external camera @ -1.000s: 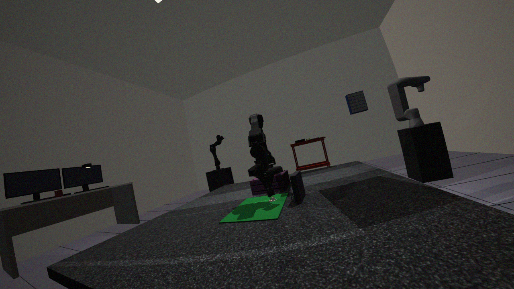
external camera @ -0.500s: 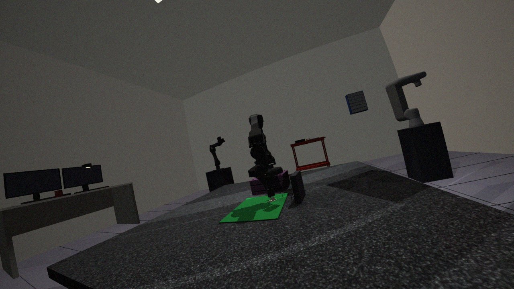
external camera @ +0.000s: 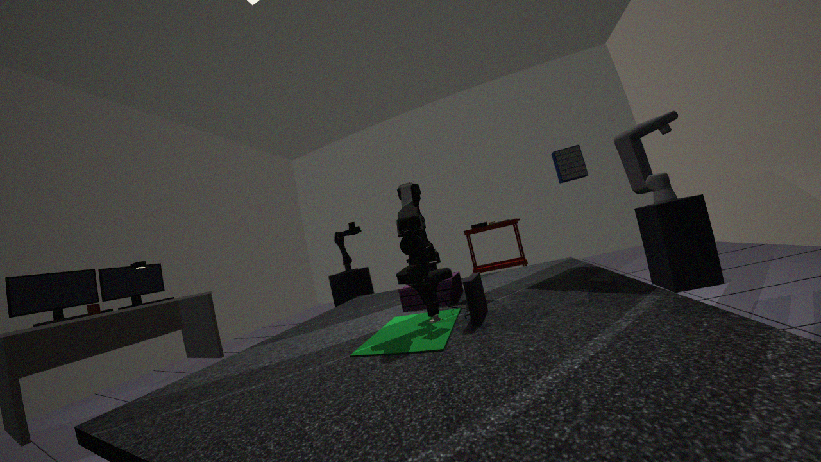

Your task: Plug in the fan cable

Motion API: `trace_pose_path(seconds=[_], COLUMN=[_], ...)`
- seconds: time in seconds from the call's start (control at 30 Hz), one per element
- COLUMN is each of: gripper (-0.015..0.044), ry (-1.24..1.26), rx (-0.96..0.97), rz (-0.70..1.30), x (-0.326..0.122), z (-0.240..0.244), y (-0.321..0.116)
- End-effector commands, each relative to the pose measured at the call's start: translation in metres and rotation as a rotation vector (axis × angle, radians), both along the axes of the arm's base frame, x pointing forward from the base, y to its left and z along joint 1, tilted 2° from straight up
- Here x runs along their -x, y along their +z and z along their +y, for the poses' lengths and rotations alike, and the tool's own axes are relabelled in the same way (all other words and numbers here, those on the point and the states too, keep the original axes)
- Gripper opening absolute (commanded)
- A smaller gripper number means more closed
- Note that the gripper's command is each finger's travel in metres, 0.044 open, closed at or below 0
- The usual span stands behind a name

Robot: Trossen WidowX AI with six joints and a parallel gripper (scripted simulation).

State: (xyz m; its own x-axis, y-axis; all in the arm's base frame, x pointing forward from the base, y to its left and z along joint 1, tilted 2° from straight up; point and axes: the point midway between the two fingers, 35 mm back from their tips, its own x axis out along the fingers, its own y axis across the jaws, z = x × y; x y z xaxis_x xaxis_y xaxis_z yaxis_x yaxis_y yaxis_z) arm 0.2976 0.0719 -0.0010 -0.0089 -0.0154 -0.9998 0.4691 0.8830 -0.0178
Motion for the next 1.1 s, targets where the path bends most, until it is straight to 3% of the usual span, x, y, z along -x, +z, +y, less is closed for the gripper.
trace_pose_path(seconds=[0.0,1.07], gripper=[0.0,0.0], ry=[0.0,0.0], rx=[0.003,0.003], rz=[-0.001,-0.001], x=[0.0,0.0], z=[-0.001,-0.001], y=[-0.002,-0.019])
